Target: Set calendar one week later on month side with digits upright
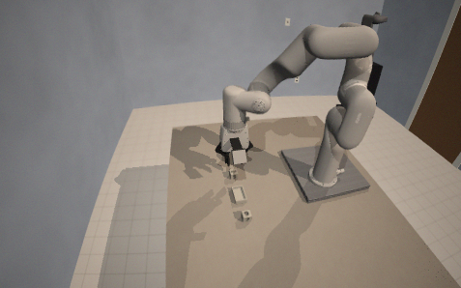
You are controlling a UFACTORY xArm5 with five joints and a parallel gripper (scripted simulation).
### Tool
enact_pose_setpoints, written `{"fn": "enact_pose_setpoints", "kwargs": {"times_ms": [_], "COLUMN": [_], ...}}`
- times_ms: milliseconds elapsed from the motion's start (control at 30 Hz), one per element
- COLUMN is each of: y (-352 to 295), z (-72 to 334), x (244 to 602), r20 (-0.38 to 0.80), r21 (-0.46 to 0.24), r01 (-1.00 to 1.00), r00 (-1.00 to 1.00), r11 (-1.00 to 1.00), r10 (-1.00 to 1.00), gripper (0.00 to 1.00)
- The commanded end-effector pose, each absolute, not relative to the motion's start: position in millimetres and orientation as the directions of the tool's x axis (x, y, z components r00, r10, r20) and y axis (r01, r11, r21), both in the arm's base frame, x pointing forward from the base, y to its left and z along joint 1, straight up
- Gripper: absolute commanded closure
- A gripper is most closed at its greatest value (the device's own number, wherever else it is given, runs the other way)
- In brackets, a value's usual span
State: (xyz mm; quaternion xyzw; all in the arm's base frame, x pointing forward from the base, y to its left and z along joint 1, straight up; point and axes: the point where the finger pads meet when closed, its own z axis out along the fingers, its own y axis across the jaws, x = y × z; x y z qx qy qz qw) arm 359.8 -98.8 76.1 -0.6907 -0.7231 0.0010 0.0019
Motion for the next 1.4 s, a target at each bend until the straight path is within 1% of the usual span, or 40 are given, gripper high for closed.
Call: {"fn": "enact_pose_setpoints", "kwargs": {"times_ms": [0,800,1367], "y": [-99,-100,-100], "z": [73,42,38], "x": [361,362,362], "r20": [0.000,0.000,0.000], "r21": [0.000,0.000,0.000], "r01": [0.999,0.999,0.999], "r00": [-0.046,-0.046,-0.046], "r11": [0.046,0.046,0.046], "r10": [0.999,0.999,0.999], "gripper": [0.53,0.53,0.53]}}
